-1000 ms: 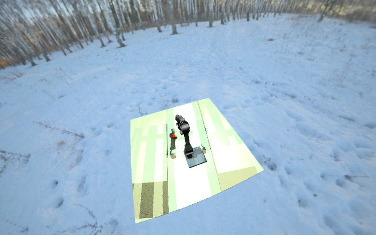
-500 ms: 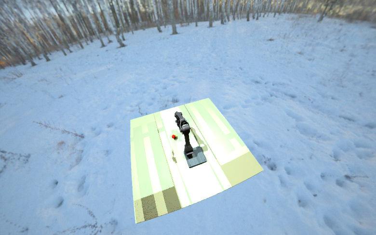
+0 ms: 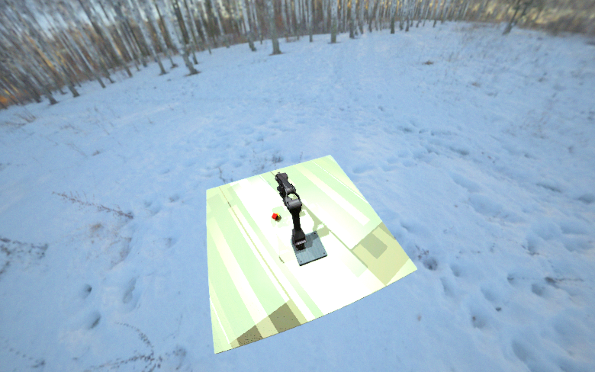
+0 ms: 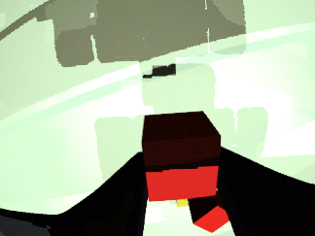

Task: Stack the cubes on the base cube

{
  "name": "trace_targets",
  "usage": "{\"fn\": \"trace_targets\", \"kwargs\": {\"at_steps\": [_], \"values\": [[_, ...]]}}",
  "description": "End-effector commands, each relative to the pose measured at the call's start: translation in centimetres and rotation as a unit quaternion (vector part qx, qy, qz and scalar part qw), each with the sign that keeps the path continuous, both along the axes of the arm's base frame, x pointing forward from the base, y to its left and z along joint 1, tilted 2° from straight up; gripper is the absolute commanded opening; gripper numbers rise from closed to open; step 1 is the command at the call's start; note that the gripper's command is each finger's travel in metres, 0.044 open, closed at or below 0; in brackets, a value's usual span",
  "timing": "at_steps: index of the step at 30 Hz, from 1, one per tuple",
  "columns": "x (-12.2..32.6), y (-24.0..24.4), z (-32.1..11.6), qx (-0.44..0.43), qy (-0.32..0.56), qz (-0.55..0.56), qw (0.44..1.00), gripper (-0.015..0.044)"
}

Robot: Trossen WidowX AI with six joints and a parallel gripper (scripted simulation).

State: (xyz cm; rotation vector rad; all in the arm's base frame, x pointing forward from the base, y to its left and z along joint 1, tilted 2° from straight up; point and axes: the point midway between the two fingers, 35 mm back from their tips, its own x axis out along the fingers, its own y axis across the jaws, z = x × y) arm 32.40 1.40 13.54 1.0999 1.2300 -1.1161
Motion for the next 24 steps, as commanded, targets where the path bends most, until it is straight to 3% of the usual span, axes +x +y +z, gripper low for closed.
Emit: {"fn": "trace_targets", "kwargs": {"at_steps": [1,24], "values": [[-0.1,0.2,0.6,-0.001,-0.003,0.006,1.000,0.0105],[-1.9,7.4,-0.1,-0.006,0.008,0.340,0.941,0.0105]]}}
